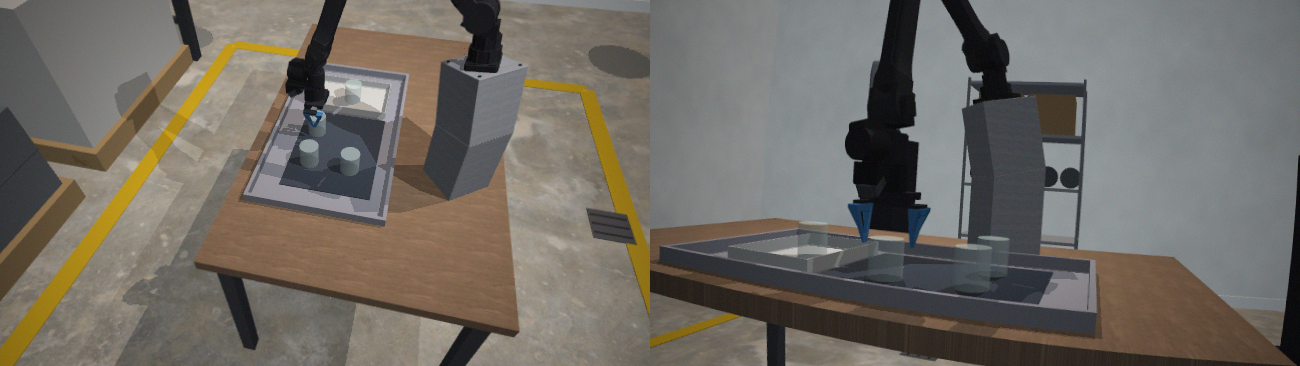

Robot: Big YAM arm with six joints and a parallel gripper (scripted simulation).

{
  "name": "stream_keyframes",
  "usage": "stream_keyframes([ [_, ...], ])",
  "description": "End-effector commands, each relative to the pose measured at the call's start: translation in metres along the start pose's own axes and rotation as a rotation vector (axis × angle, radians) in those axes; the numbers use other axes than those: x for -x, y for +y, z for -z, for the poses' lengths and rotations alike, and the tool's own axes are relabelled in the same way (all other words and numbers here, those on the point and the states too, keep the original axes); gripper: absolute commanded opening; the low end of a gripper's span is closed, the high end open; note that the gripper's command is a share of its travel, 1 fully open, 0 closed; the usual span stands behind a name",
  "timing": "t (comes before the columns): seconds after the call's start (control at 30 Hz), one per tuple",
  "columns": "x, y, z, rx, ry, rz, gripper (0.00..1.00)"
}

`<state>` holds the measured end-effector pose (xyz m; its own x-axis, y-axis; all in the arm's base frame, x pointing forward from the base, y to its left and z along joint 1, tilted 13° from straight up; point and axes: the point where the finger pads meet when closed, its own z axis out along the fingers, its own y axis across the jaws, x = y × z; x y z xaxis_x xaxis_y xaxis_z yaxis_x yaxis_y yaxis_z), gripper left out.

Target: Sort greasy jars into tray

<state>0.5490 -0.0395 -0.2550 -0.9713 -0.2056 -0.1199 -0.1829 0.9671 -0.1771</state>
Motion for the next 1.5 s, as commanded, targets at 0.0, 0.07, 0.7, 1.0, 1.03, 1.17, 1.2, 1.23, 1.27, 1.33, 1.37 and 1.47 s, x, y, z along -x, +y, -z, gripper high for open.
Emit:
stream_keyframes([
  [0.0,0.006,-0.006,-0.016,-0.006,-0.013,-0.017,1.00],
  [0.07,0.006,-0.006,-0.020,-0.006,-0.013,-0.017,1.00],
  [0.7,0.001,-0.007,-0.033,-0.006,-0.013,-0.017,1.00],
  [1.0,0.000,-0.006,-0.034,-0.006,-0.013,-0.017,1.00],
  [1.03,0.000,-0.006,-0.034,-0.006,-0.013,-0.017,1.00],
  [1.17,0.000,-0.006,-0.034,-0.006,-0.013,-0.017,1.00],
  [1.2,0.000,-0.006,-0.034,-0.006,-0.013,-0.017,1.00],
  [1.23,0.000,-0.006,-0.034,-0.006,-0.013,-0.017,1.00],
  [1.27,-0.002,-0.006,-0.035,-0.006,-0.013,-0.017,1.00],
  [1.33,-0.002,-0.006,-0.035,-0.006,-0.013,-0.017,1.00],
  [1.37,-0.002,-0.006,-0.035,-0.006,-0.013,-0.017,1.00],
  [1.47,-0.002,-0.006,-0.035,-0.006,-0.013,-0.017,1.00],
])
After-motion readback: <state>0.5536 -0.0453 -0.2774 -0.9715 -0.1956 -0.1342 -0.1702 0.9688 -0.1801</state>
